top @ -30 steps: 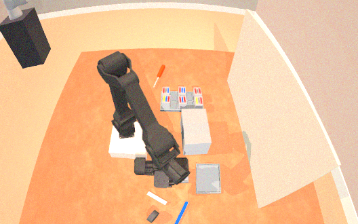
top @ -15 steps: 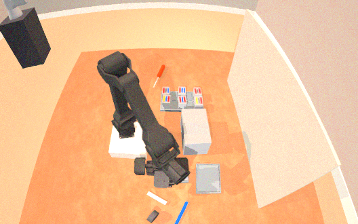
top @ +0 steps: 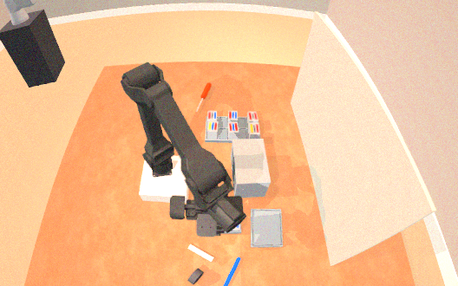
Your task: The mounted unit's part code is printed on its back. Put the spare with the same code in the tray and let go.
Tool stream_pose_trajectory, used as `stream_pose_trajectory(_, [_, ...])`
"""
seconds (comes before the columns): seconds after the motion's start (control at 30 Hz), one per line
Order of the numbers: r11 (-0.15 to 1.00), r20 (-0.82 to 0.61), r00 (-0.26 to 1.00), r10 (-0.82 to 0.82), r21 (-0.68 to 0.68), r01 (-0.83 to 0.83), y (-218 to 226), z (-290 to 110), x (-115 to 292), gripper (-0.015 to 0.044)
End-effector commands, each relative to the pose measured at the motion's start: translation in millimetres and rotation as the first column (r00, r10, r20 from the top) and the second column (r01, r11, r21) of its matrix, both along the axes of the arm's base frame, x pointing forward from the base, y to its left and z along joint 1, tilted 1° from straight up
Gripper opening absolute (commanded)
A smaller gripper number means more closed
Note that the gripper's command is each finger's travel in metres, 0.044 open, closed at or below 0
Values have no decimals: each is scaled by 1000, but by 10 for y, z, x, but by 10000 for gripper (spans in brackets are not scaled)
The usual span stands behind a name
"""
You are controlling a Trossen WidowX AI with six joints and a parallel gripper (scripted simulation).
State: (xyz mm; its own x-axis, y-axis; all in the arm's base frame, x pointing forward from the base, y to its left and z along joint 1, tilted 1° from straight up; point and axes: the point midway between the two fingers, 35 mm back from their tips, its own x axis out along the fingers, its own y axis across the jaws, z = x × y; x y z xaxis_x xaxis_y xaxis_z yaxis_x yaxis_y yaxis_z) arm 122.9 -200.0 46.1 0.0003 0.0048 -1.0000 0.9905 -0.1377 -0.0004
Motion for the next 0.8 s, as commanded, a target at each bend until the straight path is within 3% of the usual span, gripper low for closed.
stream_pose_trajectory(0.0, [1000, 11, 1000, -2, -10, 2, -6, 259, 9, 0])
stream_pose_trajectory(0.33, [1000, 8, 1000, 0, -12, 0, -1, 403, -5, 0])
stream_pose_trajectory(0.77, [1000, 11, 1000, 1, -13, -1, -73, 956, -15, 0])
